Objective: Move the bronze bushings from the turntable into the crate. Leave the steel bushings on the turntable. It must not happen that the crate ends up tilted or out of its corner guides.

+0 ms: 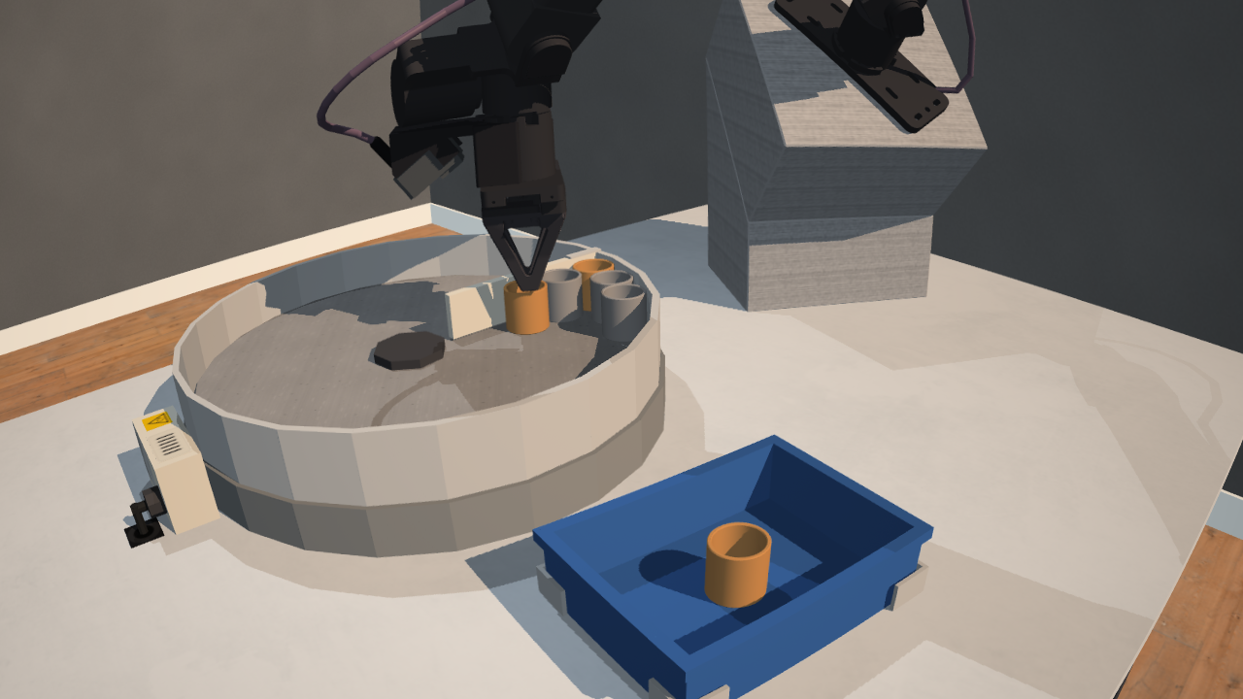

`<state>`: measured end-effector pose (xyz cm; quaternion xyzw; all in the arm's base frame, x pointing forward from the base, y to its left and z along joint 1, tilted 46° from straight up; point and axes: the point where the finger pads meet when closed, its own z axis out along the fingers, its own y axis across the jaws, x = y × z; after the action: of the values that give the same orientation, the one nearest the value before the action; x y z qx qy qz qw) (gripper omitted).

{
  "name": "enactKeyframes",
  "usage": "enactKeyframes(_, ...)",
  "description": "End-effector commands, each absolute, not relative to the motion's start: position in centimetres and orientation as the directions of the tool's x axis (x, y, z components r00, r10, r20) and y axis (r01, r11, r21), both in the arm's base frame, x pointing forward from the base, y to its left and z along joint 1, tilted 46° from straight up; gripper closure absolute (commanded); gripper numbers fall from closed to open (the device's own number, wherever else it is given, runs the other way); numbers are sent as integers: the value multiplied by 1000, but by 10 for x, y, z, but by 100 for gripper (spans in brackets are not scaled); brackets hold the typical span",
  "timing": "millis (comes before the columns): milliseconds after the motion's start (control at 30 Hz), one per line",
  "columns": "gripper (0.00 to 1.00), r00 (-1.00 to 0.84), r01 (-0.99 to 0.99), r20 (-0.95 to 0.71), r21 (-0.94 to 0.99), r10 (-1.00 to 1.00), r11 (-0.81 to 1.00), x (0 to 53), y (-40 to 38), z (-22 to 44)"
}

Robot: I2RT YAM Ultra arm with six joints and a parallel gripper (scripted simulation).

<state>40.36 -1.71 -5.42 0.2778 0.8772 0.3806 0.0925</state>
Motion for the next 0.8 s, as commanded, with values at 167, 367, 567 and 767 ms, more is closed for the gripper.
enactKeyframes(167,85,-814,384,-24,727,581,568,422,-34,-37)
enactKeyframes(367,85,-814,384,-24,727,581,568,422,-34,-37)
enactKeyframes(567,85,-814,384,-24,727,581,568,422,-34,-37)
enactKeyframes(767,85,-814,384,-24,727,581,568,422,-34,-37)
